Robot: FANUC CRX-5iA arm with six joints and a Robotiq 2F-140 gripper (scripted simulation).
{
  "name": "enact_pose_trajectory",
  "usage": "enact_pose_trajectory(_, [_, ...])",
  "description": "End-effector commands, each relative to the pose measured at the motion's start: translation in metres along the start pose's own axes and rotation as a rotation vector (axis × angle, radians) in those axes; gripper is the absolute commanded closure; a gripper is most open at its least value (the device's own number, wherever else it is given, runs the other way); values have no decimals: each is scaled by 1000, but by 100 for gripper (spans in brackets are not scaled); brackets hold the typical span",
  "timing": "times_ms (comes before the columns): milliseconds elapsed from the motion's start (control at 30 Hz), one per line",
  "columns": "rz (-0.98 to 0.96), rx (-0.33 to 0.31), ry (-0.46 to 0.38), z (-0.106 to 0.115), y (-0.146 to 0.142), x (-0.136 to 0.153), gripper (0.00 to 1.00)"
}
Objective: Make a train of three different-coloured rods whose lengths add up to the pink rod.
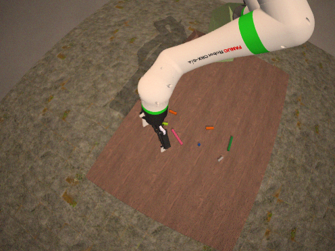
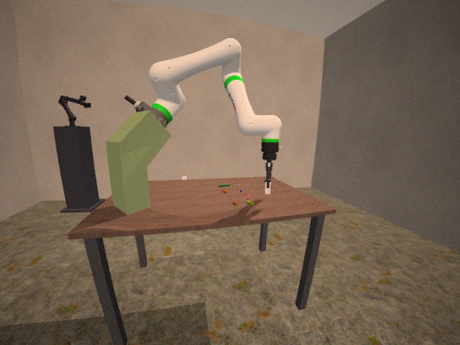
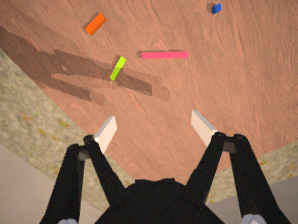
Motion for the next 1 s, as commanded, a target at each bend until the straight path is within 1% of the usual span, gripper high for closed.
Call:
enact_pose_trajectory(0, [-166, -14, 15, 0, 2, -1, 0])
enact_pose_trajectory(300, [-428, -16, 13, 0, 6, -4, 0])
enact_pose_trajectory(367, [-428, -16, 13, 0, 6, -4, 0])
enact_pose_trajectory(400, [-514, -16, 13, 0, 7, -4, 0])
enact_pose_trajectory(867, [-910, -19, 9, 0, 12, -8, 0])
enact_pose_trajectory(933, [-910, -19, 9, 0, 12, -8, 0])
enact_pose_trajectory(967, [-956, -19, 9, 0, 13, -9, 0])
Point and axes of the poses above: the point where the finger pads meet when closed, its own z axis back along the fingers, its own y axis across the jaws, x = y × z, the point moved 1 cm from there along z, back along the fingers, and after that the axes turned 4 degrees about -z, right-handed, at the moved point
